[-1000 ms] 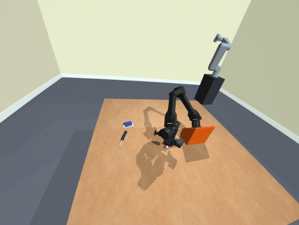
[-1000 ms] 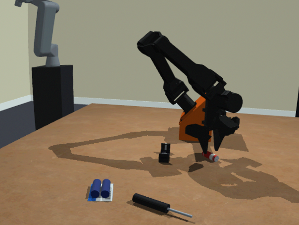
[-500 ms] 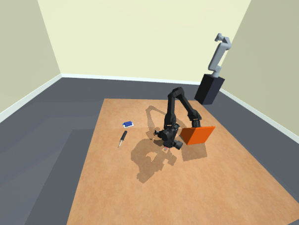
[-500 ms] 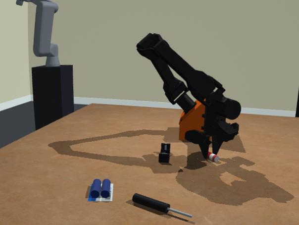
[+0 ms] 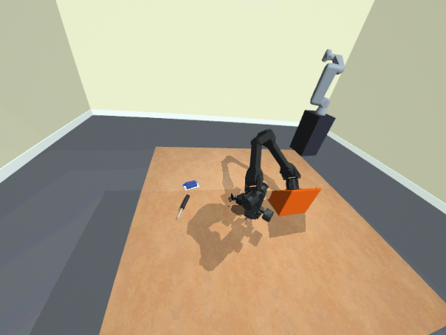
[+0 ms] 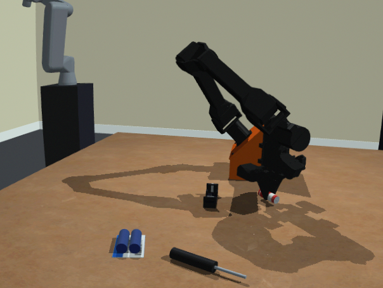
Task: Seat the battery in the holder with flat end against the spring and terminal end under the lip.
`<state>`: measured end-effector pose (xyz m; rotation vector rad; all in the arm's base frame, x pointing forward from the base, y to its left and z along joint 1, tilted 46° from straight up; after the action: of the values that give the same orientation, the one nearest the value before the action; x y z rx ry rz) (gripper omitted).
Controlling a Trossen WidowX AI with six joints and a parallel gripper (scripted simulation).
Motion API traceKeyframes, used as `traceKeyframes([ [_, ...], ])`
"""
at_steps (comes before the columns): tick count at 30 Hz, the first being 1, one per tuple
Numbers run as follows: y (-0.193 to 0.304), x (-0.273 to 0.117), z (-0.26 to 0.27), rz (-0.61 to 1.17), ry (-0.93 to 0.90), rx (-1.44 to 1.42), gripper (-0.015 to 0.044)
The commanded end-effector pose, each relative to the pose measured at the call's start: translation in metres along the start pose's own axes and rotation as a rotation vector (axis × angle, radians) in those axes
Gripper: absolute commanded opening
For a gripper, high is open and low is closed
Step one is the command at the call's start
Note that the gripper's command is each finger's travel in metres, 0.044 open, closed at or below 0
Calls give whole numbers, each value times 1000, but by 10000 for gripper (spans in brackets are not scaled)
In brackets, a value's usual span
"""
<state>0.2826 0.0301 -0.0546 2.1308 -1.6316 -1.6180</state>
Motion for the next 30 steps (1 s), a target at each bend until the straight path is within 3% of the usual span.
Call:
traceKeyframes([
  [1,-2,-35,-1,-24,8,7,68],
  [9,4,-45,-10,-25,7,57,68],
  [30,111,-67,-109,-30,-9,681,68],
])
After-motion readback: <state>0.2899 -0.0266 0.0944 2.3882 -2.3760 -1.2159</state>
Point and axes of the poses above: the point midway between the two fingers, 35 mm back from their tips, its own x axis out along the fingers, its own z axis across the jaws, y = z × x, the point moved 6 cm from there along -x, back along the fingers, and after that the axes turned 8 degrees about -x, right-handed, at the moved point
